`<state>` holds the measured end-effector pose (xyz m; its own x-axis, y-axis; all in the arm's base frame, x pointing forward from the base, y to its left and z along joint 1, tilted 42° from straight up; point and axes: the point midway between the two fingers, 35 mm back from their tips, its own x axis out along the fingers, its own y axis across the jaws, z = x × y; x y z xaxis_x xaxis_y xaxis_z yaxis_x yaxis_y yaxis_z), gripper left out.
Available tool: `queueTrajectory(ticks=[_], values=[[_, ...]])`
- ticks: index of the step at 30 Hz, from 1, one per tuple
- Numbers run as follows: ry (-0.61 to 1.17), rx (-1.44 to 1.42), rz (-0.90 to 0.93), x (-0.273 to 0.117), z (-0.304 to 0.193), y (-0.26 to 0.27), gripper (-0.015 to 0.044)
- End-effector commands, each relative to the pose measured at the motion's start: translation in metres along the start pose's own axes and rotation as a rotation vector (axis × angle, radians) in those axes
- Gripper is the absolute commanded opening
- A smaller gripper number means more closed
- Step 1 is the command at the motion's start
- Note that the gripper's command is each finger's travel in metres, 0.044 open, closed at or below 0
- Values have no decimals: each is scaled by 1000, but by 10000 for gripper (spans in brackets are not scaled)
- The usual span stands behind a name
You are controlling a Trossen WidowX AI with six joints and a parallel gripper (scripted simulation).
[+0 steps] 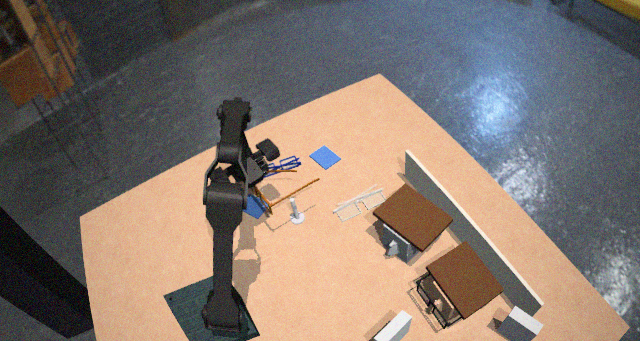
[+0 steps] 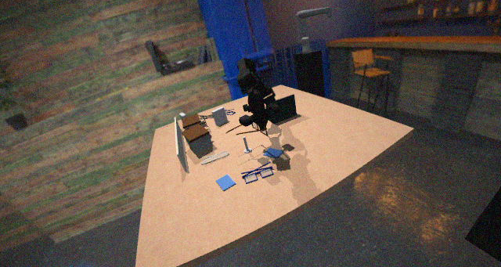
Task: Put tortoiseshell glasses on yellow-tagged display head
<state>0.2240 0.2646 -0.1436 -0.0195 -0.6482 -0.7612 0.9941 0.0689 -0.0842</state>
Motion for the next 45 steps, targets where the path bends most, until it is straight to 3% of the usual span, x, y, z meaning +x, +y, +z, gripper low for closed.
queueTrajectory(ticks=[1,11,21,33,45], values=[[-3,1,0,-1,17,7,0],[-8,2,0,1,64,20,0],[-8,2,0,6,65,21,0],[-10,3,1,61,66,21,0],[-10,3,1,61,68,19,0]])
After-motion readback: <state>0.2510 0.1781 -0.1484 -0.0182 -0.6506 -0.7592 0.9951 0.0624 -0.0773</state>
